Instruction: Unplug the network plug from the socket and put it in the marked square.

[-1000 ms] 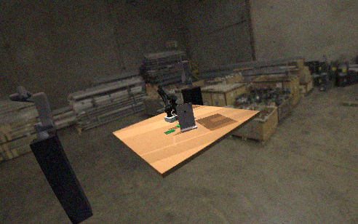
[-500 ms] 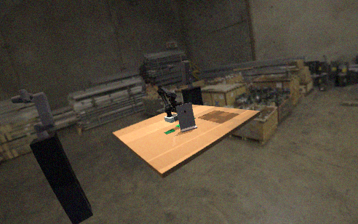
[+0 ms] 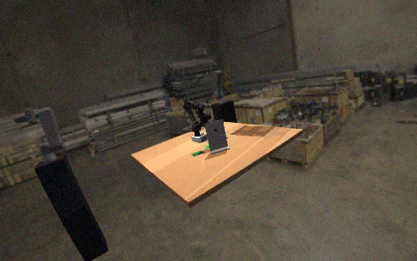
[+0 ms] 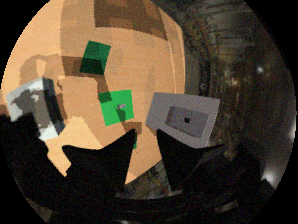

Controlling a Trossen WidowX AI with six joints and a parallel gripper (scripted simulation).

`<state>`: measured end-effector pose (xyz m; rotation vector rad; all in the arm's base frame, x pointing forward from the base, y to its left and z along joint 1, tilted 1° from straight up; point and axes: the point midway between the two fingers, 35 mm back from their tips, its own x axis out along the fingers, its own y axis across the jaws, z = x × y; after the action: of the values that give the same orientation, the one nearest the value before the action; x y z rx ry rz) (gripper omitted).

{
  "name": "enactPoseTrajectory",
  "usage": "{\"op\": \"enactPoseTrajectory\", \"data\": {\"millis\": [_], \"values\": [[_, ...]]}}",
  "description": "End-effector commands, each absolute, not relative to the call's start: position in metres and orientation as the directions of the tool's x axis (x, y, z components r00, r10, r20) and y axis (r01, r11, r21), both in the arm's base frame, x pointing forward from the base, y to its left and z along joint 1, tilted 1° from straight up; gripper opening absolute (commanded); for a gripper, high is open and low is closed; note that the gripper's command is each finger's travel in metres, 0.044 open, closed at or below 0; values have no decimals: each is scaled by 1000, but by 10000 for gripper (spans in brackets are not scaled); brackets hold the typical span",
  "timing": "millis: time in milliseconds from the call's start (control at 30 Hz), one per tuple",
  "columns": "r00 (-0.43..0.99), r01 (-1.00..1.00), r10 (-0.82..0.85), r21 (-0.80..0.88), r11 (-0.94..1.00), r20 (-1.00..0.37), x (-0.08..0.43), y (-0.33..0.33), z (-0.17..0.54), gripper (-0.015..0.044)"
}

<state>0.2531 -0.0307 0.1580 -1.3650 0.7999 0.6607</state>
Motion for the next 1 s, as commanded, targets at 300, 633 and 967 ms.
{"op": "enactPoseTrajectory", "data": {"millis": [300,633,967], "values": [[584,-805,-40,-585,96,-811,247,-30,199,156],[584,-805,-39,-585,95,-811,247,-30,201,366],[584,-805,-39,-585,95,-811,247,-30,201,440]]}}
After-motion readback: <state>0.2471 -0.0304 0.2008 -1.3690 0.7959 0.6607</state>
